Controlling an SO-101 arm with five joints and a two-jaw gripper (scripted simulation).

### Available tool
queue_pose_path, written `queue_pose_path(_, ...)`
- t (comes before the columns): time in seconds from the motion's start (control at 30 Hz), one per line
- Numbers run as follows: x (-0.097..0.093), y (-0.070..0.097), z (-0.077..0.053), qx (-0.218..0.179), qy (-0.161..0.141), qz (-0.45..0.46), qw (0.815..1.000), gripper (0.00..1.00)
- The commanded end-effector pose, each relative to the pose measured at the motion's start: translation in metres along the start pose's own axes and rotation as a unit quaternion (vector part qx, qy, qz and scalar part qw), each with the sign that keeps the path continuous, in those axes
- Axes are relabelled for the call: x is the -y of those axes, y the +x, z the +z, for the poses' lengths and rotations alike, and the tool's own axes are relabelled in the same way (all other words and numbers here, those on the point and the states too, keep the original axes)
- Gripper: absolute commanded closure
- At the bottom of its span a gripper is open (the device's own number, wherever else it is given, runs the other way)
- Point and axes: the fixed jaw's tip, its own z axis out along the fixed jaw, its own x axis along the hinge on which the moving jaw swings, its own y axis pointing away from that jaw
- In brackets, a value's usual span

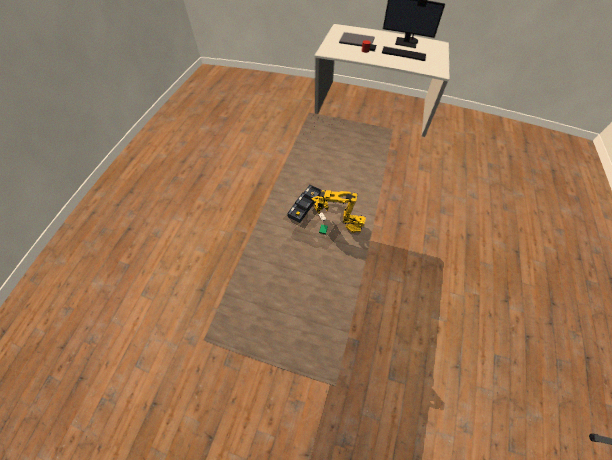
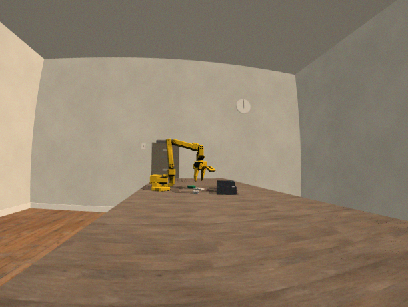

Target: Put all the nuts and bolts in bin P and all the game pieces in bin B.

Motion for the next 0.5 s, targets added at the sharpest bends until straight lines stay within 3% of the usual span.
queue_pose_path(0.0, -0.003, -0.004, 0.003, 0.01, -0.012, 0.009, 1.0, 0.71)
queue_pose_path(0.47, -0.002, -0.004, 0.027, 0.01, -0.012, 0.009, 1.0, 0.71)
